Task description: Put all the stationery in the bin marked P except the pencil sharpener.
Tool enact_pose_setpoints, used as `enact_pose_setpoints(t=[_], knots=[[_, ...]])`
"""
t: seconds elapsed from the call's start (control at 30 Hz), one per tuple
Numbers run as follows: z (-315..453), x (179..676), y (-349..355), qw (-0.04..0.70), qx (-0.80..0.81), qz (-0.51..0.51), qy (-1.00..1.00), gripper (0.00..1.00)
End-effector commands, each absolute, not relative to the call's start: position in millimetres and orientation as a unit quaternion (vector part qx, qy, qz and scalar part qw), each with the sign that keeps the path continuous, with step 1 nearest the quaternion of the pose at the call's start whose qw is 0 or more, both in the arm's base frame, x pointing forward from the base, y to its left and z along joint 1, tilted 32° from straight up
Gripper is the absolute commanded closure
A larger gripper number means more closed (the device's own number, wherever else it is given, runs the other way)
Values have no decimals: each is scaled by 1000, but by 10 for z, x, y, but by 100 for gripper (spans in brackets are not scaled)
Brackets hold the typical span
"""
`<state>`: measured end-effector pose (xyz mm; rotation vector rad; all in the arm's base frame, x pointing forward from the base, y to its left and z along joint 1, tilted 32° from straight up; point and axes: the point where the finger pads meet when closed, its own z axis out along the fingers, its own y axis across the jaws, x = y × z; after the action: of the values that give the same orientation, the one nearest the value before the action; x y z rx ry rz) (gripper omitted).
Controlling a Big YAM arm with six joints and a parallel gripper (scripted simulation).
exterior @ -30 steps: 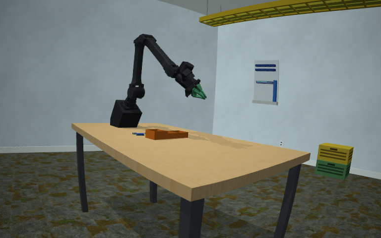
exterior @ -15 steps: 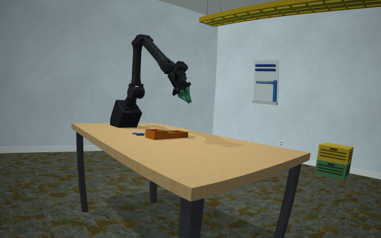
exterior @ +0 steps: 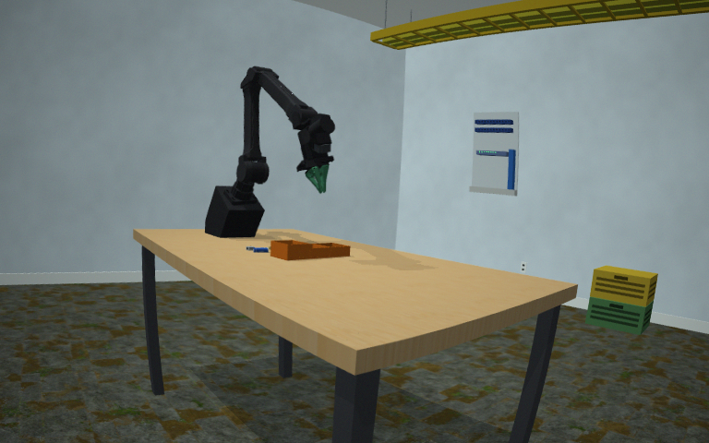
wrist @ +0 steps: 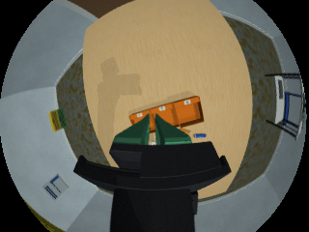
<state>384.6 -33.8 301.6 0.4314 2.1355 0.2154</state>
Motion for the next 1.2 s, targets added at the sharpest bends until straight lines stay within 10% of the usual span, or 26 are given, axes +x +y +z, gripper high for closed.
enact_pose_setpoints(t=[0.0,0.7,1.17], knots=[[3141,3599,-434,449,144,50,880,92],[2350,2322,-486,284,81,-15,955,92],[2516,2412,-498,297,79,-18,952,92]])
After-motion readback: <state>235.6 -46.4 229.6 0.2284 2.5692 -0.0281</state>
